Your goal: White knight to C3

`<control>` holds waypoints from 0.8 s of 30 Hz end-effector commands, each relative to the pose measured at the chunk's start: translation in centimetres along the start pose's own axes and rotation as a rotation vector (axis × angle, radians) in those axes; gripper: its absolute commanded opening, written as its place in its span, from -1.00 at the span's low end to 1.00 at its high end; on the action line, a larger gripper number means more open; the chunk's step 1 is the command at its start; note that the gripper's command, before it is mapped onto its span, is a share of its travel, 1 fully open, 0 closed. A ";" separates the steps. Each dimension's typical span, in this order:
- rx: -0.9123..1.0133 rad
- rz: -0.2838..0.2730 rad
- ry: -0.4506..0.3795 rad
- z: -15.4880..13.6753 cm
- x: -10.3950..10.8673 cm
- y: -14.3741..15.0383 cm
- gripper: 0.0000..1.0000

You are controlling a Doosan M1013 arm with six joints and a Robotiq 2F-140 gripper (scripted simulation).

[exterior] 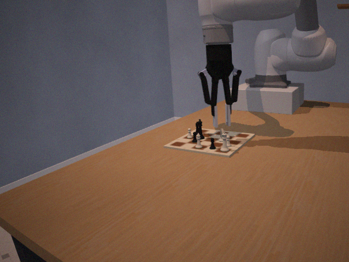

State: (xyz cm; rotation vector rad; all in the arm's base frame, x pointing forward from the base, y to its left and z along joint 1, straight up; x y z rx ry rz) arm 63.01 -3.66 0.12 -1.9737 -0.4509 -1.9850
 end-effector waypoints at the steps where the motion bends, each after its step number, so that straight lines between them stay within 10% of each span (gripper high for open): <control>1: 0.000 0.000 0.000 0.0 0.0 0.0 -0.56; 24: 0.000 0.000 0.000 0.0 -0.6 0.0 -0.56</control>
Point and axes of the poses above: the point where the finger pads meet when closed, its own x axis back along the fingers, its own y axis across the jaws, z = x × y, the point moved 1 cm from there along x, back along the fingers, and after that the axes turned 12 degrees about -x, right-handed, at the moved point
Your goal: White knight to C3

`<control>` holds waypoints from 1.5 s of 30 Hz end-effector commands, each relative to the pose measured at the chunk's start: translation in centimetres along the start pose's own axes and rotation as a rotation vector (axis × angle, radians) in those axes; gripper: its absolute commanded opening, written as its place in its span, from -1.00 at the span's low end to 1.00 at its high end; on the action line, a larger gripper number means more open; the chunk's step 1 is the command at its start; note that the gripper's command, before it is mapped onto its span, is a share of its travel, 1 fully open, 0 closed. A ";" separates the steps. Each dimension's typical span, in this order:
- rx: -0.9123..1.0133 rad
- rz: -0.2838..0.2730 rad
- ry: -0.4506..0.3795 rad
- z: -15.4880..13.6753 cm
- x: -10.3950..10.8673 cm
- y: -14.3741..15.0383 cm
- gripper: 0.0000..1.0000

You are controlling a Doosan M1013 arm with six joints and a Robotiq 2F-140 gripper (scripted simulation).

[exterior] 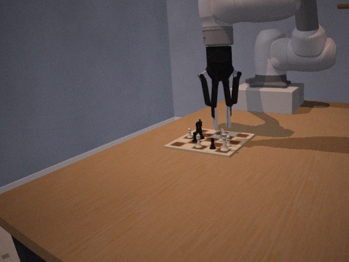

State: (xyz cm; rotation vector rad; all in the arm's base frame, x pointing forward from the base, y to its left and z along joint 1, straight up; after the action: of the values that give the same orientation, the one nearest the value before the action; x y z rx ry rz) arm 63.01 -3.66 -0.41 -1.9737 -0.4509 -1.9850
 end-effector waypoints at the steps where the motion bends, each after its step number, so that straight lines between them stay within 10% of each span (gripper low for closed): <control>1: 0.000 0.000 0.000 0.0 -0.2 0.0 -0.56; 45: 0.000 0.000 0.000 0.0 -2.9 0.0 -0.56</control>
State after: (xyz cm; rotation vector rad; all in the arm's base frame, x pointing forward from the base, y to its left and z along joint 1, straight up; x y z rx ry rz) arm 63.03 -3.68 -3.35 -1.9737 -0.4509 -1.9850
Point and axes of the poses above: the point where the finger pads meet when closed, its own x axis back along the fingers, its own y axis across the jaws, z = x × y, the point moved 1 cm from there along x, back along the fingers, and after that the axes turned 12 degrees about -x, right-handed, at the moved point
